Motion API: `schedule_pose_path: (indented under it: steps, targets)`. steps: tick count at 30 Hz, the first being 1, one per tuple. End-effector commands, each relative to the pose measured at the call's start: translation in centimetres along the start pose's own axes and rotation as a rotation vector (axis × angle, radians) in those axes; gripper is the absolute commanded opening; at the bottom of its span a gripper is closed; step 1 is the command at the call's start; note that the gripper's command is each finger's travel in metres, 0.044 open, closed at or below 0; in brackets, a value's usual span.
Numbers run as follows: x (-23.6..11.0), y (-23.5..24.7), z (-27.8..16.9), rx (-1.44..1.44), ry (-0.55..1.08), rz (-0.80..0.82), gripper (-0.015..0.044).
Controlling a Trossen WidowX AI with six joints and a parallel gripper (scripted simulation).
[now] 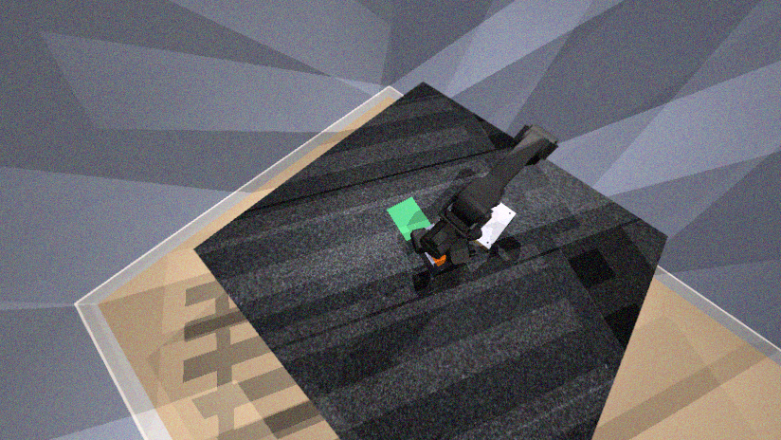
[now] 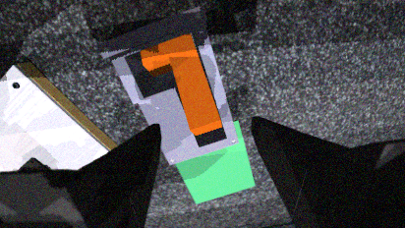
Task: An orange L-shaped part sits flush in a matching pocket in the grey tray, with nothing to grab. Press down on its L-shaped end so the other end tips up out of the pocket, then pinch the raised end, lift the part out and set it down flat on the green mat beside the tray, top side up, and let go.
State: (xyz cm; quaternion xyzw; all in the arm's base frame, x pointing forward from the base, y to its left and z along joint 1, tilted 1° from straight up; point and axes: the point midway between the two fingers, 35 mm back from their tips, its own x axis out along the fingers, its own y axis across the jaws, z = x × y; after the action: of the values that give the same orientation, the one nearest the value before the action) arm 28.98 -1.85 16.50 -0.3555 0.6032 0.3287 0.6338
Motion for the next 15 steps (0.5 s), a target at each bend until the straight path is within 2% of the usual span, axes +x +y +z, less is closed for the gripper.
schedule_pose_path:
  steps: [1, 6, 15]
  targets:
    - [0.1, 0.0, -1.4, -0.274, 0.006, 0.014, 0.0280]
    - [0.4, 0.0, -1.4, -0.274, 0.006, 0.014, 0.0280]
    - [3.2, 0.0, -1.5, -0.274, 0.006, 0.014, 0.0280]
